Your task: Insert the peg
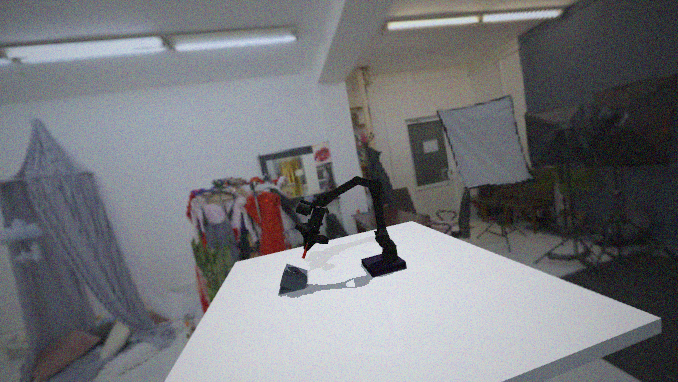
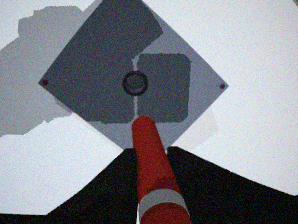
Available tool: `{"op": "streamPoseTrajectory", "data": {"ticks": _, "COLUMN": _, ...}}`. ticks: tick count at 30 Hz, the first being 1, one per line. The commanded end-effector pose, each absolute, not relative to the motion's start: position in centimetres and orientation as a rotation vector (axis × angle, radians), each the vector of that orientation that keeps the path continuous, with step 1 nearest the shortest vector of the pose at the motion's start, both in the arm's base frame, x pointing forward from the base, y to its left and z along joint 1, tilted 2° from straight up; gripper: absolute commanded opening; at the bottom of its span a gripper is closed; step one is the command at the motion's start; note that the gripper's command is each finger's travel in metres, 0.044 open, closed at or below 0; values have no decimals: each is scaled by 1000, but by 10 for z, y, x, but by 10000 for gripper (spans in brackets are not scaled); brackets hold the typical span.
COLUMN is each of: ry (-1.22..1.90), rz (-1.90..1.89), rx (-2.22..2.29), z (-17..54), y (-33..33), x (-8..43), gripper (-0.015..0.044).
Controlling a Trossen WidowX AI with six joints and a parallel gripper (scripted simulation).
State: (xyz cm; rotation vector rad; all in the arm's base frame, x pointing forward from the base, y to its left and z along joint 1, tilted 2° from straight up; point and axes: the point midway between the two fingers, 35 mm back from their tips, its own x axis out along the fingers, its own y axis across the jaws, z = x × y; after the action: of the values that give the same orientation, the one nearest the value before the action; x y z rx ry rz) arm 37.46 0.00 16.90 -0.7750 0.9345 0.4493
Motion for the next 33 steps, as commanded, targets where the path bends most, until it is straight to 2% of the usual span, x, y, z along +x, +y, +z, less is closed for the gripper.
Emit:
{"op": "streamPoseTrajectory", "data": {"ticks": 1, "ry": 924, "rz": 462, "rx": -786, "z": 159, "y": 4, "x": 381, "gripper": 0}}
{"op": "streamPoseTrajectory", "data": {"ticks": 33, "ry": 880, "rz": 463, "rx": -802, "z": 129, "y": 10, "x": 405, "gripper": 0}}
